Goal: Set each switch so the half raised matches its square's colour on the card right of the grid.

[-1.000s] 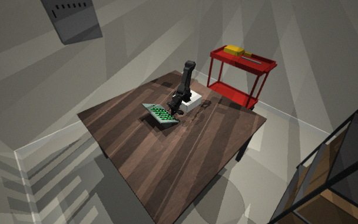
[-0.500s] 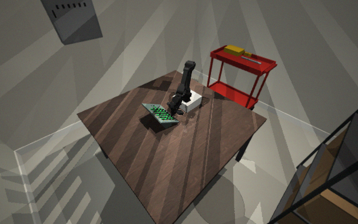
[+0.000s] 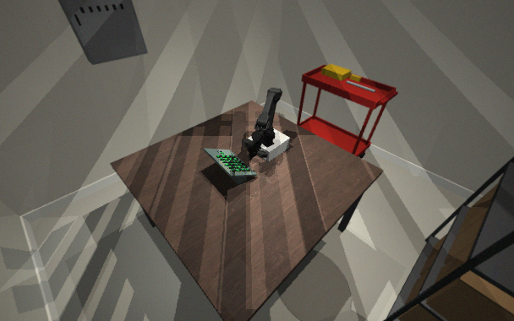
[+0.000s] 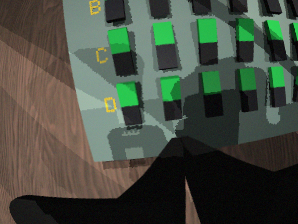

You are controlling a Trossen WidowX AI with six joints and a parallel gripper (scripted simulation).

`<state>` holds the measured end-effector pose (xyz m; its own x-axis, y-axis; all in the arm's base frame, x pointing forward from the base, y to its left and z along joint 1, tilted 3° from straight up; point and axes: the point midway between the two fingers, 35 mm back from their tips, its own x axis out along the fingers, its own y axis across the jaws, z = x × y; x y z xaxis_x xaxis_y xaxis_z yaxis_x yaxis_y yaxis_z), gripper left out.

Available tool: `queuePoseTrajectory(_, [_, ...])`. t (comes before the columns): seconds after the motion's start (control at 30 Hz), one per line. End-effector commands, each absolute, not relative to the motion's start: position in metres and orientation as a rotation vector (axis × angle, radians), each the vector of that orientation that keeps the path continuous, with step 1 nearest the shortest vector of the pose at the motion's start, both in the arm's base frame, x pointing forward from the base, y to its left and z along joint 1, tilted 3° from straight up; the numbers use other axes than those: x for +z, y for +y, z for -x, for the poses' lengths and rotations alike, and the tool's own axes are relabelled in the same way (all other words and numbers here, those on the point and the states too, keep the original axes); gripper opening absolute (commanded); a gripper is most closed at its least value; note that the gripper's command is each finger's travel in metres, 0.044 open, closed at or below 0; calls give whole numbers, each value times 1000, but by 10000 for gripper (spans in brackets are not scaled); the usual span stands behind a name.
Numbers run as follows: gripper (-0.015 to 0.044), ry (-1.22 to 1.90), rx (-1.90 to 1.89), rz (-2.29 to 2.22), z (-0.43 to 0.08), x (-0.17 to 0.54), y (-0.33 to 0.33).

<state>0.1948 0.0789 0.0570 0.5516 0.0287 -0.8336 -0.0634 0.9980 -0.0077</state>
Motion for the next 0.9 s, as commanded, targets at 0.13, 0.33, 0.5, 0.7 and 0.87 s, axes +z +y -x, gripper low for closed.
queuePoseTrajectory(0.13, [0, 984, 50, 33, -190, 68, 73])
queuePoseTrajectory(0.33, [0, 995, 48, 34, -194, 68, 38])
queuePoseTrajectory(0.5, [0, 980, 48, 38, -193, 69, 13])
queuePoseTrajectory(0.7, [0, 969, 48, 38, -201, 58, 13])
queuePoseTrajectory(0.87, [0, 952, 48, 38, -212, 39, 13])
